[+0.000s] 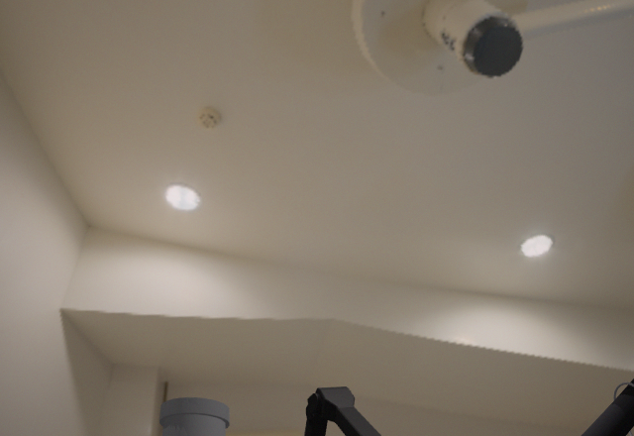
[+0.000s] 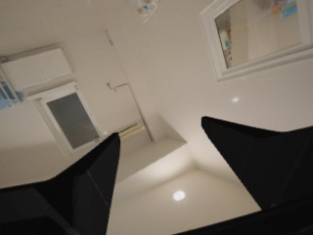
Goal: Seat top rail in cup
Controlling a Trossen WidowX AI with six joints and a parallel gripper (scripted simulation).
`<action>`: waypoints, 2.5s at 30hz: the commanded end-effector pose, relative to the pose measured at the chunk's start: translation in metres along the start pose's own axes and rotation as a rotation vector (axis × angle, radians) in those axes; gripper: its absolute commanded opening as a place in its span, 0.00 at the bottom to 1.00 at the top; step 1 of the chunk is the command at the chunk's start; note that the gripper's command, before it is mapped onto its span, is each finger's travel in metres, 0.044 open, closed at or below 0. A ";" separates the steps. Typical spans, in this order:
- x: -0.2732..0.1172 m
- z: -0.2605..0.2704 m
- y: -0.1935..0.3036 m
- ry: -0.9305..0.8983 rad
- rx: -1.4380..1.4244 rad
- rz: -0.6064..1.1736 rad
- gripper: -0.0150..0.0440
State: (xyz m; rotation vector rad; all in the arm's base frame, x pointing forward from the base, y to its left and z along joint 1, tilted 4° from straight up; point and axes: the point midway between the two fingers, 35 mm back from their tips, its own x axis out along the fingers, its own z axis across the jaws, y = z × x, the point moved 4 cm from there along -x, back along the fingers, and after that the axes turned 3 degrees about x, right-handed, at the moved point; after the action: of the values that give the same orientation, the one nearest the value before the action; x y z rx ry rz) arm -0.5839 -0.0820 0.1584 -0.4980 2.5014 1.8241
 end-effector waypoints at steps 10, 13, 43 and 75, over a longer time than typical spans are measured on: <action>-0.020 -0.133 -0.026 0.162 0.194 -0.142 1.00; -0.038 -0.182 -0.038 0.215 0.267 -0.209 1.00; -0.381 -0.457 -0.137 0.378 0.763 -1.051 1.00; -0.765 -0.267 -0.131 -0.318 0.629 -1.833 1.00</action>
State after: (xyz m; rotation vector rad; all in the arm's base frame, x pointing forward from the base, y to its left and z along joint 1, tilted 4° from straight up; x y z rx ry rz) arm 0.2159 -0.2167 0.2705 -1.5088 1.1576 0.2520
